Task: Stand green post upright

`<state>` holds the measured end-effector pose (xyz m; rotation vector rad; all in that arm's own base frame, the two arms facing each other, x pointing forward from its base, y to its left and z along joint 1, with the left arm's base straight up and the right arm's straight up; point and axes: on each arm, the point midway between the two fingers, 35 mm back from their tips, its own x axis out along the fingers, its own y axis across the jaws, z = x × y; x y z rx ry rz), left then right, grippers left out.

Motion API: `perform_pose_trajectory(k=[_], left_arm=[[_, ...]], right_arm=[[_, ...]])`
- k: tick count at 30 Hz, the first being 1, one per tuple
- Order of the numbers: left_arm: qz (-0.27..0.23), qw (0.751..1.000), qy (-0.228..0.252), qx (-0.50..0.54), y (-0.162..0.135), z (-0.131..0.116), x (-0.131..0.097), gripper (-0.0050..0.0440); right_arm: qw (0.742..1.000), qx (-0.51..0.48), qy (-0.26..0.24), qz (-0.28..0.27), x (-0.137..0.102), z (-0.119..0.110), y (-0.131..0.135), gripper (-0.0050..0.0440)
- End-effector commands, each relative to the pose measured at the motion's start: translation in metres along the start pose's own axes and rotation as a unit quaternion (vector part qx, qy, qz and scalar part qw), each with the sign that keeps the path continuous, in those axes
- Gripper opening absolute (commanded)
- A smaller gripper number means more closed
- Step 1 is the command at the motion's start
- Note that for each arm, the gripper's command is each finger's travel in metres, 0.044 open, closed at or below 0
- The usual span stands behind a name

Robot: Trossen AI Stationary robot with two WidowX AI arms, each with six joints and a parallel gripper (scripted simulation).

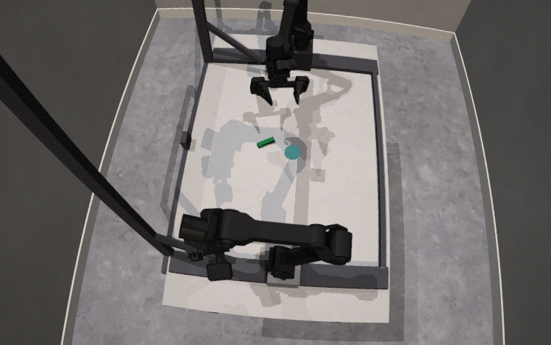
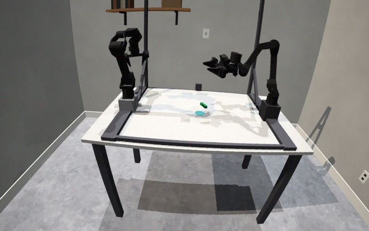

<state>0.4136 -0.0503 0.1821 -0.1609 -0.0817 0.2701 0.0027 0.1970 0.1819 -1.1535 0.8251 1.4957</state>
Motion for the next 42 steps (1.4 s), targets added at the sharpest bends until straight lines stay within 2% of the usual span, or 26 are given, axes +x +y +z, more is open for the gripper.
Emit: perform_pose_trajectory(k=[1,18,21,26,27,32,34,42], left_arm=[[-0.003,1.000,-0.014,-0.009,-0.003,0.012,0.001,0.0400],[-0.003,1.000,-0.014,-0.009,-0.003,0.012,0.001,0.0400],[-0.011,1.000,-0.006,-0.001,0.000,0.008,-0.001,0.0328],[-0.074,0.996,0.035,0.034,0.005,-0.015,-0.005,0.0208],[-0.092,0.994,0.048,0.044,0.006,-0.022,-0.007,0.0184],[-0.169,0.975,0.112,0.088,0.013,-0.060,-0.012,0.0182],[-0.169,0.975,0.112,0.088,0.013,-0.060,-0.012,0.0182],[-0.287,0.929,0.182,0.149,0.019,-0.100,-0.013,0.0182]], right_arm=[[1.000,0.001,-0.010,-0.002,-0.004,0.003,-0.001,0.0400],[1.000,0.001,-0.010,-0.002,-0.004,0.003,-0.001,0.0400],[1.000,0.023,-0.002,-0.014,0.001,0.002,-0.007,0.0400],[0.987,0.136,0.006,-0.083,0.013,0.003,-0.043,0.0400],[0.980,0.168,0.007,-0.103,0.015,0.002,-0.054,0.0400],[0.934,0.304,0.002,-0.190,0.024,-0.005,-0.100,0.0400],[0.934,0.304,0.002,-0.190,0.024,-0.005,-0.100,0.0400],[0.805,0.496,-0.024,-0.324,0.028,-0.032,-0.168,0.0400]])
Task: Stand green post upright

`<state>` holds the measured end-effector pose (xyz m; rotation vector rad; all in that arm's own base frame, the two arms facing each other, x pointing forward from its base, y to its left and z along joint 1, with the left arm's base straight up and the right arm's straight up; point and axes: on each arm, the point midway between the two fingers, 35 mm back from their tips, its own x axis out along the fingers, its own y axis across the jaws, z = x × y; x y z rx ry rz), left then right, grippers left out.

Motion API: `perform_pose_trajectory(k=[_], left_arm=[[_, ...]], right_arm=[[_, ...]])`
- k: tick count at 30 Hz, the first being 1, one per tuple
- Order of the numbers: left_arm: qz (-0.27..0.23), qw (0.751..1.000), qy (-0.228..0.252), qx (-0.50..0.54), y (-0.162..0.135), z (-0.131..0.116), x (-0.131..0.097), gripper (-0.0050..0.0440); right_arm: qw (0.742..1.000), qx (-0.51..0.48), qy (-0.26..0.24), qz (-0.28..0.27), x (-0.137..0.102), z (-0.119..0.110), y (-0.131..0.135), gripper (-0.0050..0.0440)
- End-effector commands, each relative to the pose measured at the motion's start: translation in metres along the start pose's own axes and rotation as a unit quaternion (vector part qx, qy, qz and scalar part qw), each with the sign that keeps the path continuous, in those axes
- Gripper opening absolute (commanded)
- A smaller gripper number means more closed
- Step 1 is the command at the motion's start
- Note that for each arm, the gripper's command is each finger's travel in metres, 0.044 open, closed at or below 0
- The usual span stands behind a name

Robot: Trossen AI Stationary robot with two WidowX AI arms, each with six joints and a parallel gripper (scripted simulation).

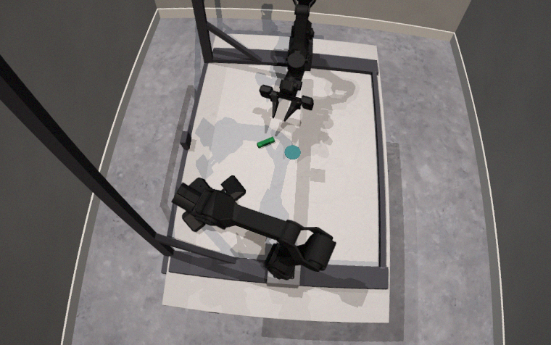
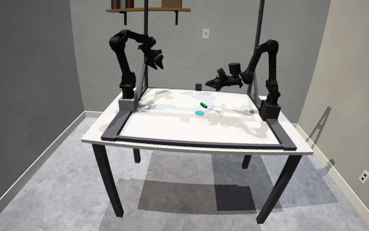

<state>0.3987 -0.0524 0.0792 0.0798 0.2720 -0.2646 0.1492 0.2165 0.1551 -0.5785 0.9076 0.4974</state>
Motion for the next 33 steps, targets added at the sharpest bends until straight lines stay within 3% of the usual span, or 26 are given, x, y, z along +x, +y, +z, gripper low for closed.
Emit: perform_pose_trajectory(k=[1,7,9,14,18,29,33], left_arm=[[-0.046,0.998,0.015,0.031,0.003,-0.003,0.008,0.0182],[-0.122,0.988,0.068,0.072,0.001,-0.031,0.016,0.0182],[-0.122,0.988,0.068,0.072,0.001,-0.031,0.016,0.0182],[-0.186,0.970,0.114,0.106,-0.002,-0.056,0.024,0.0182],[-0.227,0.955,0.142,0.128,-0.004,-0.071,0.030,0.0182],[-0.319,0.909,0.204,0.176,-0.013,-0.106,0.045,0.0182],[-0.332,0.900,0.215,0.183,-0.016,-0.115,0.050,0.0176]], right_arm=[[0.994,0.095,-0.022,-0.056,0.015,0.017,-0.023,0.0400],[0.955,0.247,-0.061,-0.152,0.039,0.028,-0.066,0.0400],[0.955,0.247,-0.061,-0.152,0.039,0.028,-0.066,0.0400],[0.902,0.355,-0.099,-0.225,0.051,0.030,-0.102,0.0400],[0.878,0.384,-0.114,-0.262,0.053,0.024,-0.116,0.0400],[0.880,0.358,-0.115,-0.292,0.061,0.016,-0.119,0.0400],[0.886,0.341,-0.110,-0.294,0.067,0.014,-0.116,0.0400]])
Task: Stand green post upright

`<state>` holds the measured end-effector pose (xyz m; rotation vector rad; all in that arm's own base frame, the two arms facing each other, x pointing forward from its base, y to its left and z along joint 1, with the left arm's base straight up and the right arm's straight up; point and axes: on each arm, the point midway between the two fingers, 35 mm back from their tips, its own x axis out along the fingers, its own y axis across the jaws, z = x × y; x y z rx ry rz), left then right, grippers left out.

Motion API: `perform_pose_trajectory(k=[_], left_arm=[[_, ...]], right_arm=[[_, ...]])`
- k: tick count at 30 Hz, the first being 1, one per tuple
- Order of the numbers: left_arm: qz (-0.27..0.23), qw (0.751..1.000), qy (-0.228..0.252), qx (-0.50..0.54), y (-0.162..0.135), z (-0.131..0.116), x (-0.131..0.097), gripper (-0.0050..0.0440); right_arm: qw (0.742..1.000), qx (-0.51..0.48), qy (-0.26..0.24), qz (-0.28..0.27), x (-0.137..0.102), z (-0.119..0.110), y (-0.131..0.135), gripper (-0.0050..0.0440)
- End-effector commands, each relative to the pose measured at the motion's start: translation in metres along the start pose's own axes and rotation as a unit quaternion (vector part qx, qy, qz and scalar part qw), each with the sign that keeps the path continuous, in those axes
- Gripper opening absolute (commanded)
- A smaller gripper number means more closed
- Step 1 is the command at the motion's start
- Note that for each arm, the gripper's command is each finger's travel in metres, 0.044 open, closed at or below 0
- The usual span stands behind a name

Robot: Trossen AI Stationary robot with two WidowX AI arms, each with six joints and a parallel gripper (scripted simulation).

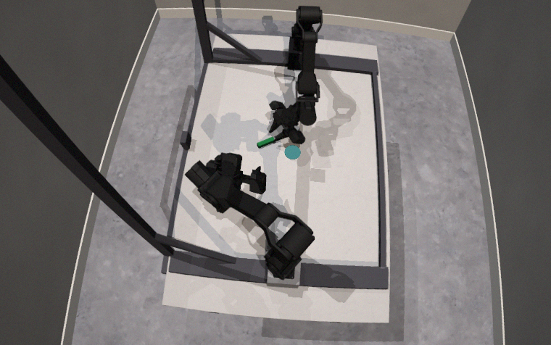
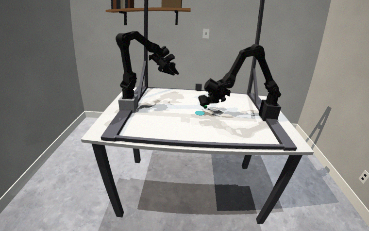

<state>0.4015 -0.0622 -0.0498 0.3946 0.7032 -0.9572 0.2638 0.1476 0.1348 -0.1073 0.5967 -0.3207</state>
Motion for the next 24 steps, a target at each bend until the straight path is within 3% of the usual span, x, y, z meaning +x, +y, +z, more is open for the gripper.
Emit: perform_pose_trajectory(k=[1,5,14,24], left_arm=[[-0.006,1.000,0.001,0.019,0.006,0.010,0.006,0.0173],[-0.005,1.000,0.001,0.018,0.006,0.010,0.025,0.0160],[-0.006,1.000,0.000,0.017,0.009,0.012,0.033,0.0133],[-0.003,1.000,-0.003,0.021,0.007,0.015,0.027,0.0000]], right_arm=[[1.000,-0.010,-0.006,0.005,0.000,-0.001,0.003,0.0400],[1.000,-0.027,-0.003,0.008,0.003,-0.007,0.006,0.0400],[0.999,-0.041,-0.014,0.016,0.003,-0.005,0.010,0.0400],[0.999,-0.036,-0.016,0.020,0.001,-0.002,0.012,0.0400]])
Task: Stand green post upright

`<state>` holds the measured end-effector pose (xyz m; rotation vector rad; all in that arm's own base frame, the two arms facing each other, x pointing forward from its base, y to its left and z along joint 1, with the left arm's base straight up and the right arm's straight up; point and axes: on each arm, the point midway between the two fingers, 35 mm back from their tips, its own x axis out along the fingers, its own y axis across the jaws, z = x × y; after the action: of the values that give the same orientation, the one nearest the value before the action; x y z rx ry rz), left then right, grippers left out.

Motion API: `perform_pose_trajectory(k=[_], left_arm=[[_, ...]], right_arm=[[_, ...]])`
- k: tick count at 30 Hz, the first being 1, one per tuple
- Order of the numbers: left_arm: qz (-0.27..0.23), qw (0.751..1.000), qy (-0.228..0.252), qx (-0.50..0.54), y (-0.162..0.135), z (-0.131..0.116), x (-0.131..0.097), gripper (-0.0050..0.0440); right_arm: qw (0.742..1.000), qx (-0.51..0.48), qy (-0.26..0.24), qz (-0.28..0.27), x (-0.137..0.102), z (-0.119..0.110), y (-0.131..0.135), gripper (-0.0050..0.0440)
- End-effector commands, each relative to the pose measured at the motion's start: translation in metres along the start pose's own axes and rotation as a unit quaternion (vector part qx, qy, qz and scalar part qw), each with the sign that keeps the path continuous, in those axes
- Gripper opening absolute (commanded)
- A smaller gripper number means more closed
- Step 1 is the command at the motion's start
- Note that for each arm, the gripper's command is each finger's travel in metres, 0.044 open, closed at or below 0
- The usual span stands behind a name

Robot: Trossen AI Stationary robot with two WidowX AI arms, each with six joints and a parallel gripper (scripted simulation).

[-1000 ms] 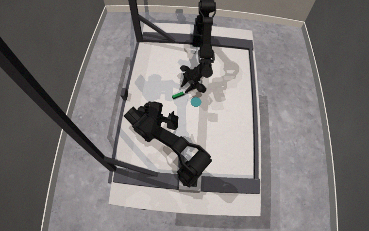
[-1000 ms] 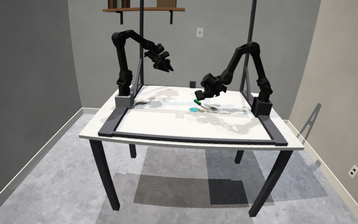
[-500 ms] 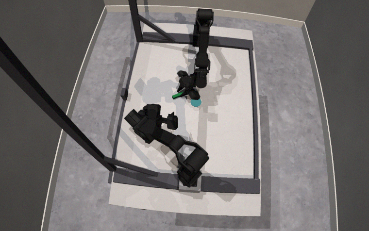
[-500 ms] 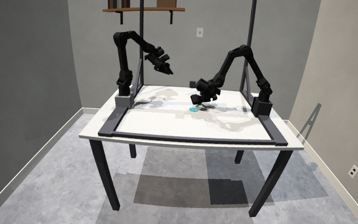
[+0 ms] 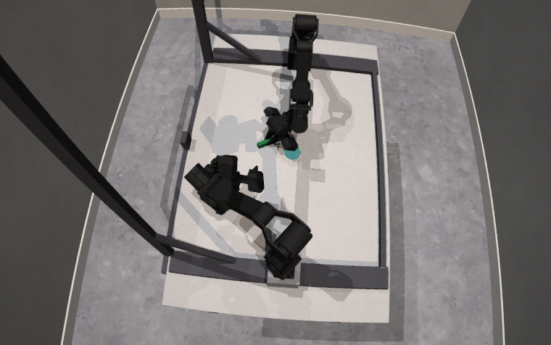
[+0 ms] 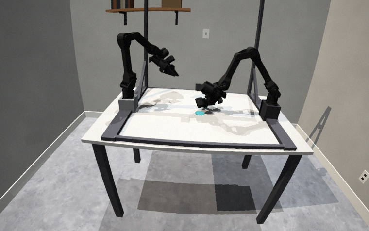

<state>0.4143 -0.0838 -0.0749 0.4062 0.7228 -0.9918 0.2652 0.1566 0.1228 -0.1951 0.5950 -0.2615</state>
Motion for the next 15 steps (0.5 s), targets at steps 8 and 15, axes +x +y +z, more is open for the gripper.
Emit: perform_pose_trajectory(k=[8,15], left_arm=[[0.020,0.999,-0.017,0.020,0.011,0.047,-0.038,0.0039],[0.021,0.999,-0.015,0.023,0.008,0.088,-0.082,0.0039]], right_arm=[[0.999,0.025,-0.027,0.007,-0.008,0.023,0.001,0.0400],[0.996,0.053,-0.067,-0.008,-0.016,0.050,-0.003,0.0400]])
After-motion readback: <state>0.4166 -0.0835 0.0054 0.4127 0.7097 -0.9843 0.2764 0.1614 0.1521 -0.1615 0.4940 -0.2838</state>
